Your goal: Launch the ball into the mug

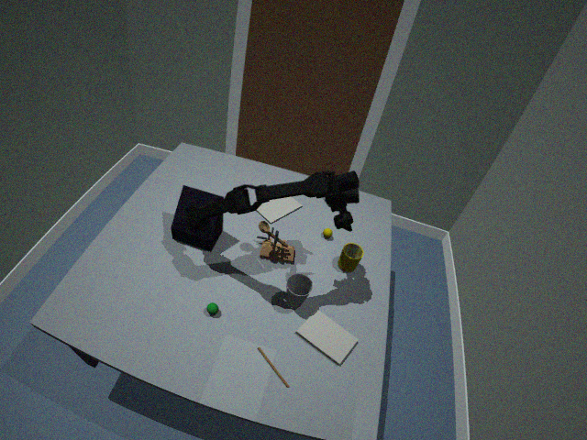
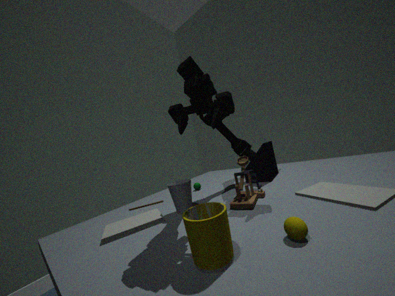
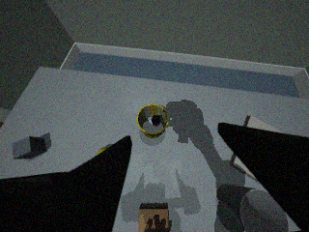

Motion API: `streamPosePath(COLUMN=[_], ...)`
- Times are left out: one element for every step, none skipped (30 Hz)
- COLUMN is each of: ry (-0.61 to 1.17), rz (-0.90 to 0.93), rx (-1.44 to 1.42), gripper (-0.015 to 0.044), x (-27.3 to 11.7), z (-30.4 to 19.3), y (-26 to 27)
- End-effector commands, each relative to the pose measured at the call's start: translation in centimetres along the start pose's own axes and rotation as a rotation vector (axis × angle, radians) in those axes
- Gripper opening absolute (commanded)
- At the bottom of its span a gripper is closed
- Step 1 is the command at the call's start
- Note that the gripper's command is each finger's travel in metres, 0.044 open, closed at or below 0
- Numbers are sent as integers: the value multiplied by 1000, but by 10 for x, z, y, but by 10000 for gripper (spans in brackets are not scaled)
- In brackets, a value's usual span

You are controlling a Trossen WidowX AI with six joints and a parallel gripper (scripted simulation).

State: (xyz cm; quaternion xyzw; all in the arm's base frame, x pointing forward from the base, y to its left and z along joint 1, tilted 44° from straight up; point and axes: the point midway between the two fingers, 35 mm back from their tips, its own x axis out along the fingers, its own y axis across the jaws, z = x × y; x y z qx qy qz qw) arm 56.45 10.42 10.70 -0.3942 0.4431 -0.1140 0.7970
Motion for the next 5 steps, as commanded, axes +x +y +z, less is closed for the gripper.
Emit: streamPosePath(ry=[0,0,0,0,0], rz=[0,0,0,0,0], rx=[0,0,0,0,0], gripper=[440,440,440,440,440], x=[0,0,0,0,0], z=[0,0,0,0,0], y=[0,0,0,0,0])
